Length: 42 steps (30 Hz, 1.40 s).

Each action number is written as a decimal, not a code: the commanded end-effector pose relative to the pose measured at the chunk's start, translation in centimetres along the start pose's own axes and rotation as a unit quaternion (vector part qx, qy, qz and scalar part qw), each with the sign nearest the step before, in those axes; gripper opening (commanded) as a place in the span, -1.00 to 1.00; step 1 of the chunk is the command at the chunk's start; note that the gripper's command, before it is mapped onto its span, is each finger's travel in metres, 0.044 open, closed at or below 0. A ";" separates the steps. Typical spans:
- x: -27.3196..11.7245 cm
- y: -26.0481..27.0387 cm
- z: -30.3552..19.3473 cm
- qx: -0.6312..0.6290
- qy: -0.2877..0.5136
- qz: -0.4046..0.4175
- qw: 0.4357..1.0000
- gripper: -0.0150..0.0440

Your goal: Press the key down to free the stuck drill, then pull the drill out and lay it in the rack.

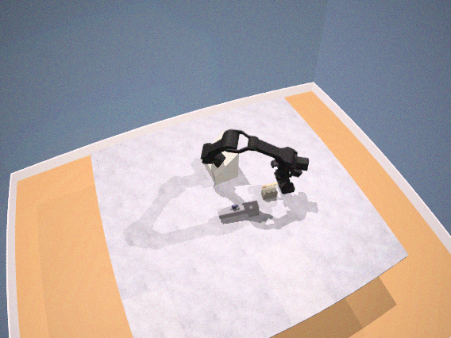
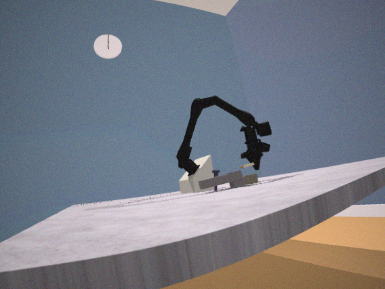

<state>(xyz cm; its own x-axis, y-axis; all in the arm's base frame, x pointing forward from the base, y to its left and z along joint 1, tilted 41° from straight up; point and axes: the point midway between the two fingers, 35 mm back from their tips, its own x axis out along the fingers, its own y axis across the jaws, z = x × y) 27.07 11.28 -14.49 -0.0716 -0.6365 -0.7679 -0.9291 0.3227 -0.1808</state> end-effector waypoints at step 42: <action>4.4 0.0 -0.1 0.000 0.004 0.003 1.000 -0.49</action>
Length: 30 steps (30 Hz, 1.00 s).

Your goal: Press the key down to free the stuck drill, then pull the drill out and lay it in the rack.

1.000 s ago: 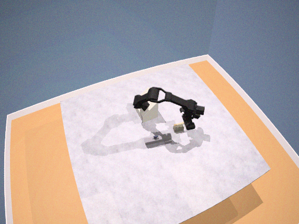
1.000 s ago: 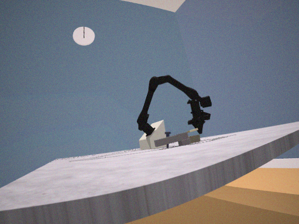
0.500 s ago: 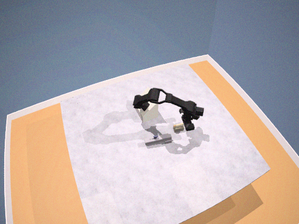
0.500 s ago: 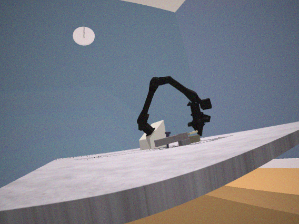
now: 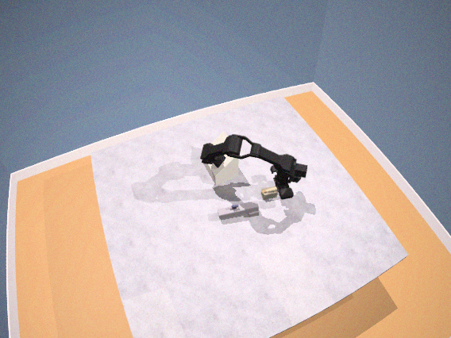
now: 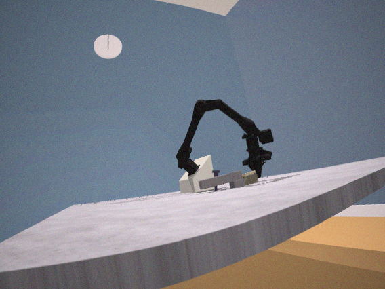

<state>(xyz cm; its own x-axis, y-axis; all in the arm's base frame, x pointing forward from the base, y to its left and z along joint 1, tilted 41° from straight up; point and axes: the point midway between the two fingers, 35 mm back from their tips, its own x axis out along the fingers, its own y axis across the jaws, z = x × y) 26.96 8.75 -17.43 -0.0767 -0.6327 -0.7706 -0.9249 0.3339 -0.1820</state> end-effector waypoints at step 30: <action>1.7 0.4 -0.3 -0.005 0.006 -0.001 1.000 -0.49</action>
